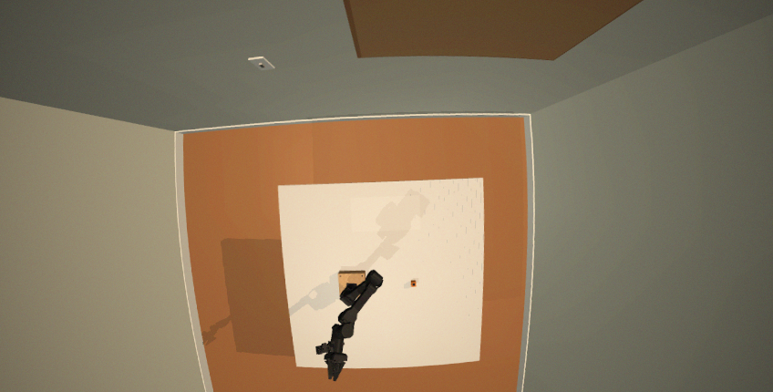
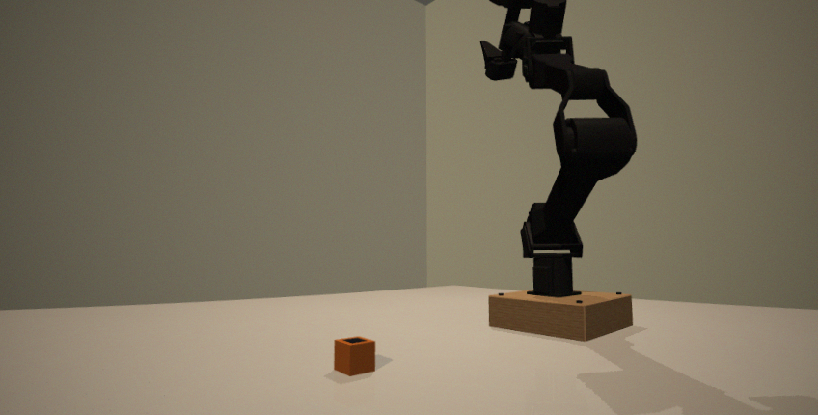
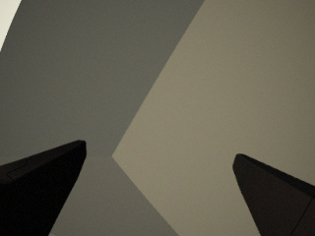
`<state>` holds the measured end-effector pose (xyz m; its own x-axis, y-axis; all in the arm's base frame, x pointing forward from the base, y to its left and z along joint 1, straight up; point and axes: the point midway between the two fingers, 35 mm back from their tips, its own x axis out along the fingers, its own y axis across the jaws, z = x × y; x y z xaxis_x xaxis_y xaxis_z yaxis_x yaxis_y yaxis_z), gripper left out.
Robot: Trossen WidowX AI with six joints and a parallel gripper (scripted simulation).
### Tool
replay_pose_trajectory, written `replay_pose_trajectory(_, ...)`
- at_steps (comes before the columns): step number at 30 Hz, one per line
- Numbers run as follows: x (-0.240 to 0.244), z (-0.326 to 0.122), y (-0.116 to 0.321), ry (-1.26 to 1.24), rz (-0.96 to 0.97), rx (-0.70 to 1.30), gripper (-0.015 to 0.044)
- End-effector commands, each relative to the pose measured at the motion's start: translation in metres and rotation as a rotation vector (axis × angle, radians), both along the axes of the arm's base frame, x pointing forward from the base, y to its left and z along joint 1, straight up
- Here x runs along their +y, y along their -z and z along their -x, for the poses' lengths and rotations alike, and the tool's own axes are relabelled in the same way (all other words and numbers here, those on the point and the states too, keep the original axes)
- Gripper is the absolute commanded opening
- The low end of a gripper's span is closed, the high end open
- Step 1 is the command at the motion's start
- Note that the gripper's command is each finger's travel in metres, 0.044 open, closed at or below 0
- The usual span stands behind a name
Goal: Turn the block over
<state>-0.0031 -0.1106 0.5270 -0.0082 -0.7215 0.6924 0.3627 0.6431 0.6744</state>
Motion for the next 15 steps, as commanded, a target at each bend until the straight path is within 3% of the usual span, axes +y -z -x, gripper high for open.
replay_pose_trajectory(1,-0.023,0.006,0.001,-0.046,-0.074,-0.017,0.044)
replay_pose_trajectory(8,-0.092,0.0,0.024,-0.152,-0.3,0.002,0.044)
replay_pose_trajectory(15,-0.156,-0.048,0.064,-0.29,-0.548,0.135,0.044)
